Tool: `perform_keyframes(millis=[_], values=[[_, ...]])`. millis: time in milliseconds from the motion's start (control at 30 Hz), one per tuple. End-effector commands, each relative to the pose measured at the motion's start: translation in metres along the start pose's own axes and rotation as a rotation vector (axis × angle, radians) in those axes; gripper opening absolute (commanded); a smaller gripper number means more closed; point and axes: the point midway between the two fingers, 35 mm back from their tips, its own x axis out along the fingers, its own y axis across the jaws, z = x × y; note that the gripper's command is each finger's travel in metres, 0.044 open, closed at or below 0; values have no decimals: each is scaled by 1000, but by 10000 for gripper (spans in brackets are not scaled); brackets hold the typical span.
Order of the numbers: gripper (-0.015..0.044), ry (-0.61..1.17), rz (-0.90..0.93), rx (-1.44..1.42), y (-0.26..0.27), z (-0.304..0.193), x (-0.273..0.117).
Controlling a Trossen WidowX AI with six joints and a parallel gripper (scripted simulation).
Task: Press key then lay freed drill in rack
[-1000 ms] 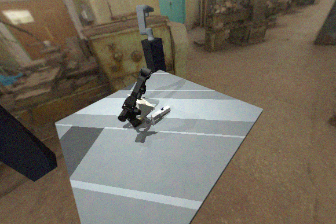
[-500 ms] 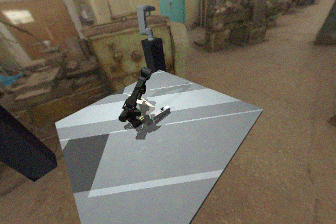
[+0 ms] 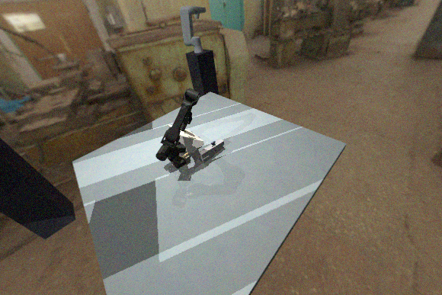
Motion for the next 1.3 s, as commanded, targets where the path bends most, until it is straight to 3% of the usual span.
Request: perform_keyframes(millis=[0,433,1067,1267], values=[[105,1,2,-1,0,0,0],[440,1,2,-1,0,0,0],[440,-10,11,-5,-1,-2,-79],[440,51,45,-13,-4,-2,-84]])
